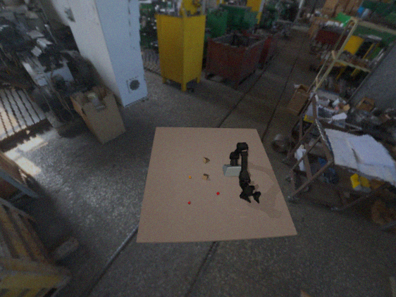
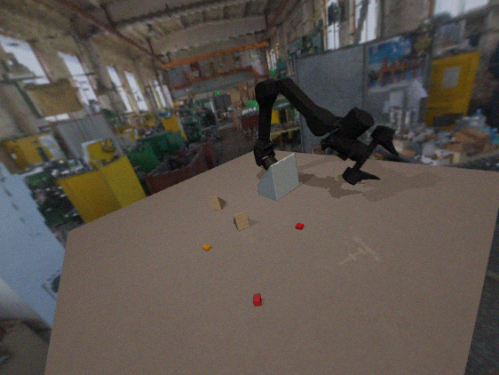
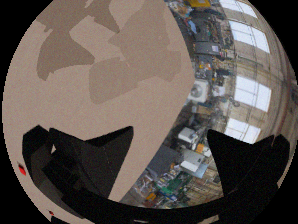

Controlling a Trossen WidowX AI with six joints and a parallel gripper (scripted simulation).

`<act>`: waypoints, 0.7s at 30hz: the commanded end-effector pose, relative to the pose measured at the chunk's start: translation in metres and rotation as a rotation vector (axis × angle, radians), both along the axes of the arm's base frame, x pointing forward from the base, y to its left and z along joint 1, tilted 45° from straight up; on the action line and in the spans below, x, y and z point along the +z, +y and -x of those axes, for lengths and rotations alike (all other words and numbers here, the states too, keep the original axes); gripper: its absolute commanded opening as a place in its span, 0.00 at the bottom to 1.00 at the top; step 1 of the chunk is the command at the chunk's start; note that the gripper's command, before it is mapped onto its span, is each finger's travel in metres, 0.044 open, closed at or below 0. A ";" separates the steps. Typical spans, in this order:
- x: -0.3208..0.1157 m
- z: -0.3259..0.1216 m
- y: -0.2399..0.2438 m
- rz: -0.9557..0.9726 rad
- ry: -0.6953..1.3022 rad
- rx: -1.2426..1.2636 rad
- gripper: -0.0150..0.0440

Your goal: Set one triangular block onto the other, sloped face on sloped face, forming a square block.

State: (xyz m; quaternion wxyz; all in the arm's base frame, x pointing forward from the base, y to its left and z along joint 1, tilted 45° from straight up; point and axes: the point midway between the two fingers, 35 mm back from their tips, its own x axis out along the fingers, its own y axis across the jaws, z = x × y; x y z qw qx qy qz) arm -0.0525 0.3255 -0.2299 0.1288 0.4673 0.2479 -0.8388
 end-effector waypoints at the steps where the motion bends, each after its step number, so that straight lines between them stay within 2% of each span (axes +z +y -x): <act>1: 0.000 -0.001 0.000 0.004 -0.002 -0.007 0.98; 5: 0.007 -0.030 0.003 0.094 -0.059 -0.165 1.00; 11: 0.034 -0.117 -0.005 0.350 -0.220 -0.640 1.00; 21: 0.104 -0.251 -0.078 0.748 -0.519 -1.443 1.00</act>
